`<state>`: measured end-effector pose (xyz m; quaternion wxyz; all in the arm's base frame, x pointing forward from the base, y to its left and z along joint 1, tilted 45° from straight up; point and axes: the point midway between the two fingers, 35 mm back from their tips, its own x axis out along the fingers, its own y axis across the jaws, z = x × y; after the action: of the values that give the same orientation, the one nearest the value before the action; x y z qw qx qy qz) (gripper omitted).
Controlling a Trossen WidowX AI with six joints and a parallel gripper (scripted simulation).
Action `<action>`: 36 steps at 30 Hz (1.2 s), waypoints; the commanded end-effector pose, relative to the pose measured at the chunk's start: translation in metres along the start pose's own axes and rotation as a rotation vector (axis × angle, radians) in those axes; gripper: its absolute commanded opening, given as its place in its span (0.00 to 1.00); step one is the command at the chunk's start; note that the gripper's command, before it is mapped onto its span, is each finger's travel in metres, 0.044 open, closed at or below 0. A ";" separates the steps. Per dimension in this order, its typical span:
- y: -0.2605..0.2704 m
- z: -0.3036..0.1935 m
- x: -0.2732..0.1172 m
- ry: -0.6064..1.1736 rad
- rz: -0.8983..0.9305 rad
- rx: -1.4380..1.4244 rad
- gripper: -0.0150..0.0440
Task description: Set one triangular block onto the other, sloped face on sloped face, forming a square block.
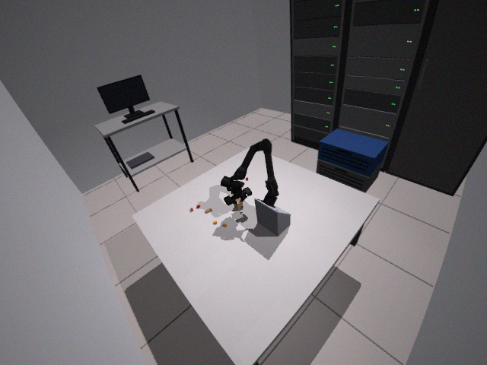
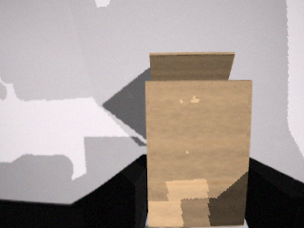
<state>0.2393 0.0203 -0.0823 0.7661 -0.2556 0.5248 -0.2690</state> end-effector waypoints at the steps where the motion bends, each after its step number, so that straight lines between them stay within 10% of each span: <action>1: -0.001 0.001 0.000 -0.005 -0.005 -0.003 0.25; 36: -0.001 0.006 0.021 -0.006 -0.010 -0.002 0.25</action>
<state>0.2504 0.0082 -0.0925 0.7674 -0.2556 0.5222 -0.2702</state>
